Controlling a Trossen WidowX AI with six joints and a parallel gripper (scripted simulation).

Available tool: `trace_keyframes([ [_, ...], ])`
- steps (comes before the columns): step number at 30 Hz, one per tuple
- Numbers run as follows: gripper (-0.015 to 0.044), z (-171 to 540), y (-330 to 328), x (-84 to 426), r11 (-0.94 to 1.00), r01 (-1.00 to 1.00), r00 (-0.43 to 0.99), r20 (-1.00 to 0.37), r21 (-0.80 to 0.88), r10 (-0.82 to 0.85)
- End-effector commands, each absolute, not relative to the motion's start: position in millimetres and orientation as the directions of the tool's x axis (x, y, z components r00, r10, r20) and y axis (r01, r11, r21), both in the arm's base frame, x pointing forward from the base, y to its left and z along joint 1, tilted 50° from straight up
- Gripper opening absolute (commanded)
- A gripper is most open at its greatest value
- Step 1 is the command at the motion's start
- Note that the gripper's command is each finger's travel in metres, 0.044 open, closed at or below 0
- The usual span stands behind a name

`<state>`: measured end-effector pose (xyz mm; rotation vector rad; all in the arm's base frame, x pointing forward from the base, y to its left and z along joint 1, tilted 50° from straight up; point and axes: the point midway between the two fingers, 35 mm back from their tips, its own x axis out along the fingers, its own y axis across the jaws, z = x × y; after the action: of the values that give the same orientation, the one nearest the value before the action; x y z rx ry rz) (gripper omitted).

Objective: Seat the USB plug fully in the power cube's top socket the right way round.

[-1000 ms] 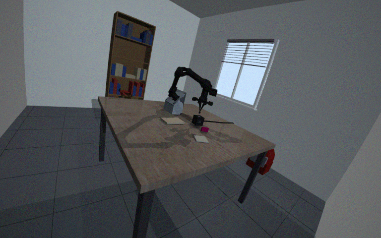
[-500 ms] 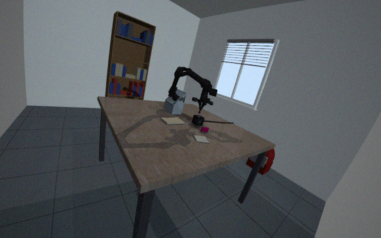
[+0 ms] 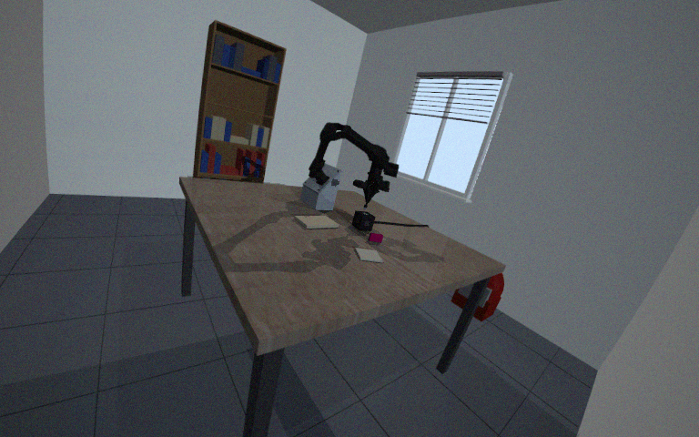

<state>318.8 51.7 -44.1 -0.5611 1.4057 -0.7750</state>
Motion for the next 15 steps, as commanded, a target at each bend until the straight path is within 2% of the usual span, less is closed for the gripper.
trace_keyframes([
  [1,0.0,-44.4,51.6,318.7,0.65,0.021,-0.006,-0.65,-0.759,-0.76],
  [15,0.0,-44.4,51.6,318.7,0.614,-0.339,-0.006,-0.65,-0.713,-0.76],
])
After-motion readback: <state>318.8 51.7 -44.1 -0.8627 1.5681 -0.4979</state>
